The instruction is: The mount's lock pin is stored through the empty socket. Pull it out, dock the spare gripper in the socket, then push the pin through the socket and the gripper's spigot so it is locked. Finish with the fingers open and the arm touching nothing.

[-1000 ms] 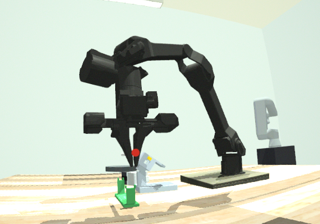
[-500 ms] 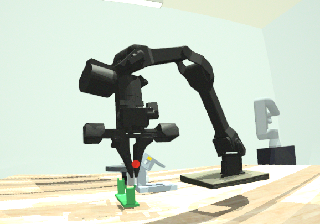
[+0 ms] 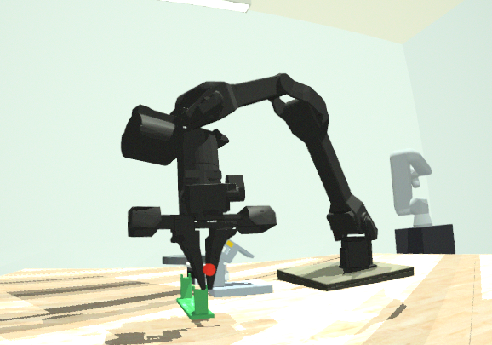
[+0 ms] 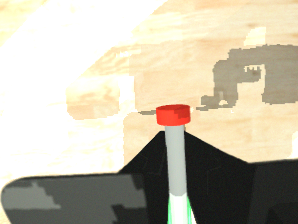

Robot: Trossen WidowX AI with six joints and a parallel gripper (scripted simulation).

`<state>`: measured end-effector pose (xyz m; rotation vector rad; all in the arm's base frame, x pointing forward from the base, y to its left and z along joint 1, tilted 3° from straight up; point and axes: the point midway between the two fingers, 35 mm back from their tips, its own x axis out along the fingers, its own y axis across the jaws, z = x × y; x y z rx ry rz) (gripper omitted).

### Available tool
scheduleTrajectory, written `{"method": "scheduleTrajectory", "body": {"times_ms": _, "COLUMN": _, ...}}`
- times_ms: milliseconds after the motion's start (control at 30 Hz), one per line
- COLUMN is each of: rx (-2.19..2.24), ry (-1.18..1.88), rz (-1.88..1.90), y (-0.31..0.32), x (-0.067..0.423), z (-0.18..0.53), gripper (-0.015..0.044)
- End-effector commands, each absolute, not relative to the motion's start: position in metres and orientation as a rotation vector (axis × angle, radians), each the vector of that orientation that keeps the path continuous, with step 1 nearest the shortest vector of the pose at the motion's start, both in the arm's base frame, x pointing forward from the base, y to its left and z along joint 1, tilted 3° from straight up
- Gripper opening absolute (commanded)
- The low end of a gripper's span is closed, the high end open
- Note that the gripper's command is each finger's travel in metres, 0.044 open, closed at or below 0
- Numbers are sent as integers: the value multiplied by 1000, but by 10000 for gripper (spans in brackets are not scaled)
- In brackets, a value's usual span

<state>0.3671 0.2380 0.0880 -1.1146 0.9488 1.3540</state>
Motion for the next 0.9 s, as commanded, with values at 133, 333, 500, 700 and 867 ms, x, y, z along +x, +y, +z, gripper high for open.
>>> {"method": "scheduleTrajectory", "body": {"times_ms": 133, "rx": -1115, "ry": 948, "rz": 1354, "y": 239, "x": 367, "z": 75, "gripper": 0}}
{"method": "scheduleTrajectory", "body": {"times_ms": 333, "rx": -1115, "ry": 946, "rz": 1353, "y": 239, "x": 367, "z": 67, "gripper": 0}}
{"method": "scheduleTrajectory", "body": {"times_ms": 500, "rx": -1115, "ry": 946, "rz": 1353, "y": 239, "x": 367, "z": 67, "gripper": 0}}
{"method": "scheduleTrajectory", "body": {"times_ms": 700, "rx": -1115, "ry": 946, "rz": 1353, "y": 239, "x": 367, "z": 67, "gripper": 0}}
{"method": "scheduleTrajectory", "body": {"times_ms": 867, "rx": -1116, "ry": 946, "rz": 1355, "y": 239, "x": 367, "z": 67, "gripper": 53}}
